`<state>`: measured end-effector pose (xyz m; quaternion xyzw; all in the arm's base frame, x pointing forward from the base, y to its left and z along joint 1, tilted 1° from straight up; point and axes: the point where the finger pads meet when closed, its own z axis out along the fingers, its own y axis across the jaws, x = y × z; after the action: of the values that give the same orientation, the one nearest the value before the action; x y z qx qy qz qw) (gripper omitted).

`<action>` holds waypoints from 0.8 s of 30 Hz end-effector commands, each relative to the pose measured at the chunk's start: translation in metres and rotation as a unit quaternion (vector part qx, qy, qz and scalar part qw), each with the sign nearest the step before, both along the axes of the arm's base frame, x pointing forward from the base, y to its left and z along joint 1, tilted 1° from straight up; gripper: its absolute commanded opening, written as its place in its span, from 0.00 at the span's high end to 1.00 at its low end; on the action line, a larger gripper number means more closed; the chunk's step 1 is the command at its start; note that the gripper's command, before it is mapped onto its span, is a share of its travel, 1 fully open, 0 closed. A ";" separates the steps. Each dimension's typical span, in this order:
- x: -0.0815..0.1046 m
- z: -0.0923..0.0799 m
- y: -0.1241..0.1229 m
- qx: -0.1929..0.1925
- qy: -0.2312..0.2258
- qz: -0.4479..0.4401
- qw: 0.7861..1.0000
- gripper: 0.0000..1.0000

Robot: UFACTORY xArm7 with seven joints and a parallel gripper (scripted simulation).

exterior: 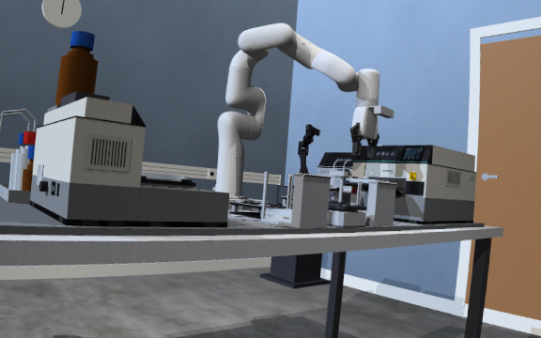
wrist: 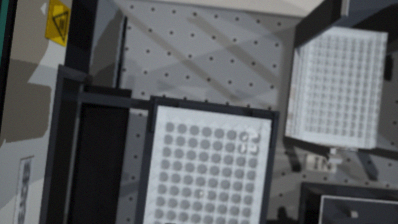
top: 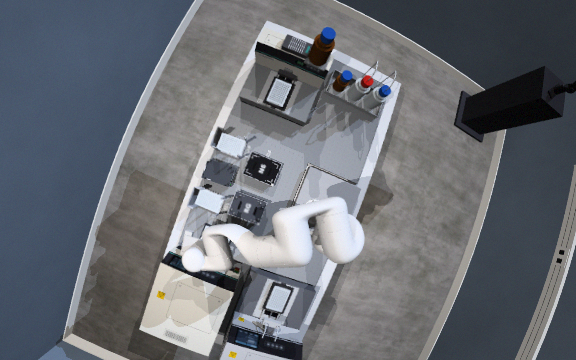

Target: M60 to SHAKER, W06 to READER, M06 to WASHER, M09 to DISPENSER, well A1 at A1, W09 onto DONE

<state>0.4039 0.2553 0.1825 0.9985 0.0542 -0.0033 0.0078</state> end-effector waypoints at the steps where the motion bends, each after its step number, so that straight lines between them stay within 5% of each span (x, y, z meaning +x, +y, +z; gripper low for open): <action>1: 0.001 0.002 -0.013 0.002 -0.002 0.001 1.000 0.00; 24: 0.000 0.003 -0.078 0.002 -0.001 0.063 0.998 0.00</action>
<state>0.4028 0.1893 0.1835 0.9932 0.1158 -0.0037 0.0069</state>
